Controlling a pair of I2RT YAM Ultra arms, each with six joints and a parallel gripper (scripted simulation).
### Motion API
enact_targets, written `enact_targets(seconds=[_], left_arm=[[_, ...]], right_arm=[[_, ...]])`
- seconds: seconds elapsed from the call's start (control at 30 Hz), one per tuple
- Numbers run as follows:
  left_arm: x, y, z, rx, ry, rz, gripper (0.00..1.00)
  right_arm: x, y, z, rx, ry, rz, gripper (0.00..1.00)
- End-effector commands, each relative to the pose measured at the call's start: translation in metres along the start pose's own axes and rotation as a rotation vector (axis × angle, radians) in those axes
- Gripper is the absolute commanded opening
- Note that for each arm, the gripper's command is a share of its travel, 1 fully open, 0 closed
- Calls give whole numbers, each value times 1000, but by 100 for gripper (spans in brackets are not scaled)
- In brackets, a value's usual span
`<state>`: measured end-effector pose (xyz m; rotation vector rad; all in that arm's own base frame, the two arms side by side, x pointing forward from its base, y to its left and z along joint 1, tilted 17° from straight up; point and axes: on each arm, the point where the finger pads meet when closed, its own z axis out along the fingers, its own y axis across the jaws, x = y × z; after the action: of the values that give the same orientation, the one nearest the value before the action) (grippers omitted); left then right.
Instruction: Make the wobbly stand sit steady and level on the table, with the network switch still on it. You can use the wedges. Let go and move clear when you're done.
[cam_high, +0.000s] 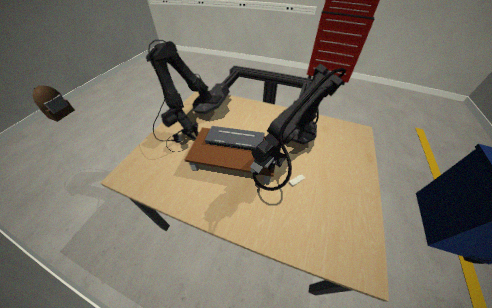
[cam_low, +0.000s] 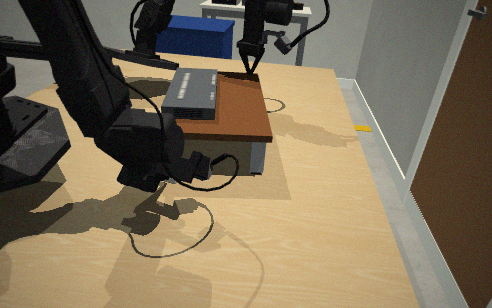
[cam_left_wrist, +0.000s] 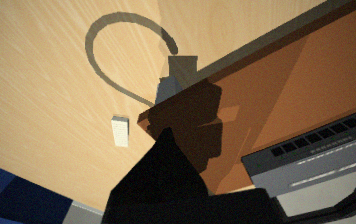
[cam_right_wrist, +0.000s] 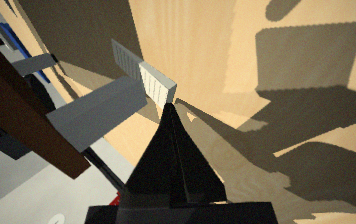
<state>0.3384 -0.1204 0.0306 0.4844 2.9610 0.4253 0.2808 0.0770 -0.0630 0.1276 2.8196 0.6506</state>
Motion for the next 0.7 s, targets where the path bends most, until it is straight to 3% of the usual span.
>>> enact_targets(seconds=[0.0,0.2,0.27,0.33,0.37,0.47,0.53,0.67], left_arm=[[-10,-3,-3,4,-30,3,0],[-10,-3,-3,4,-30,3,0],[-10,-3,-3,4,-30,3,0],[-10,-3,-3,4,-30,3,0],[-10,-3,-3,4,-30,3,0],[-10,-3,-3,4,-30,3,0],[-10,-3,-3,4,-30,3,0],[-10,-3,-3,4,-30,3,0]], right_arm=[[16,4,-14,-10,47,16,0],[-13,17,-36,-21,-28,-21,0],[-13,17,-36,-21,-28,-21,0],[21,14,-43,-10,54,16,0],[2,21,-53,-14,23,-1,0],[3,25,-65,-14,24,-2,0],[-7,23,-56,-18,-9,-14,0],[20,17,-44,-11,65,10,0]])
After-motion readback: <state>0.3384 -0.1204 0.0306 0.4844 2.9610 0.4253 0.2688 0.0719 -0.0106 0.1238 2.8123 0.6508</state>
